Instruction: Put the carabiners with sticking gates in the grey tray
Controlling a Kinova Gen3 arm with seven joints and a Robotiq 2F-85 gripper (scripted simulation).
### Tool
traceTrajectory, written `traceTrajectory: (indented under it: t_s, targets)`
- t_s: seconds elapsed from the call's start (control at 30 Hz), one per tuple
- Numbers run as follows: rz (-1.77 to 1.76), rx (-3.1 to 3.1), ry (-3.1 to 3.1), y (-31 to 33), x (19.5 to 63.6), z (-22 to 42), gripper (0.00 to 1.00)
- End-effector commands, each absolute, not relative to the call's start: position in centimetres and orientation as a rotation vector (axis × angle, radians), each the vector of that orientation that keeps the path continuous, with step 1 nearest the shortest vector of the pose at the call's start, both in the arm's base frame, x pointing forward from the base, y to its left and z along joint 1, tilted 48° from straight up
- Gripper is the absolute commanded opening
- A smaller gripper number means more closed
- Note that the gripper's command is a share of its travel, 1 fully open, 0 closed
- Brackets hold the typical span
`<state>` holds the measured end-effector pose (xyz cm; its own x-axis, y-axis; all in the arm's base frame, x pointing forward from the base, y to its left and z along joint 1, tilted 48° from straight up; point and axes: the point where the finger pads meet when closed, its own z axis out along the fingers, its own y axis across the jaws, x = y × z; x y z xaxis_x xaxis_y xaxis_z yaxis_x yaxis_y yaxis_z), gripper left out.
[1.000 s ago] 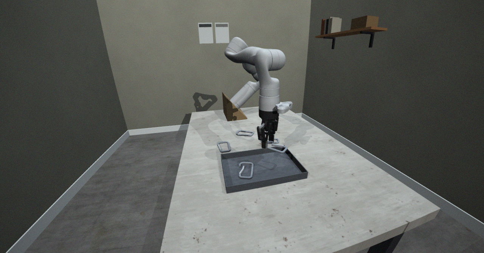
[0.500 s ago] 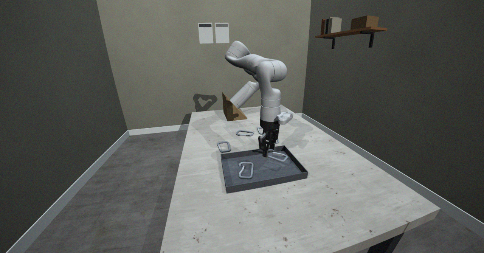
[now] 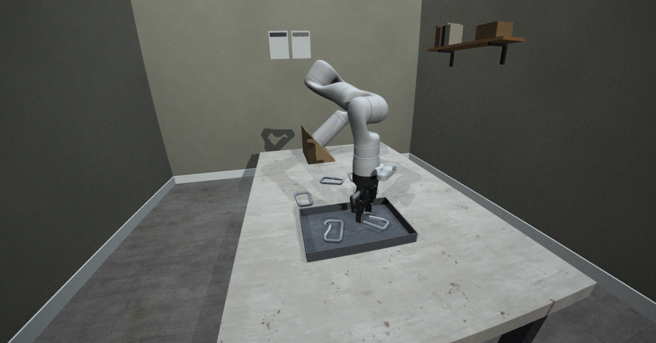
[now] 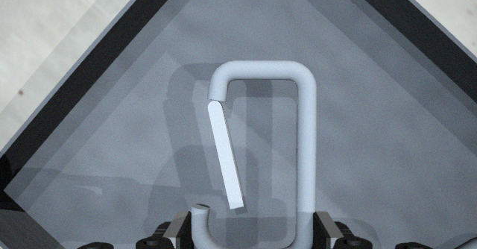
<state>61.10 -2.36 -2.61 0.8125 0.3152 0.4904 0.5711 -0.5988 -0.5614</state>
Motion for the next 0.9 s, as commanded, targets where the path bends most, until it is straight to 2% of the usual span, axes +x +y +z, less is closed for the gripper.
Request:
traceTrajectory:
  t_s: [0.0,0.87]
  targets:
    - [-0.435,-2.240,-0.653,-1.47,60.97,-3.13,0.00]
    - [-0.436,-2.241,-0.652,-1.23,61.02,-3.37,0.00]
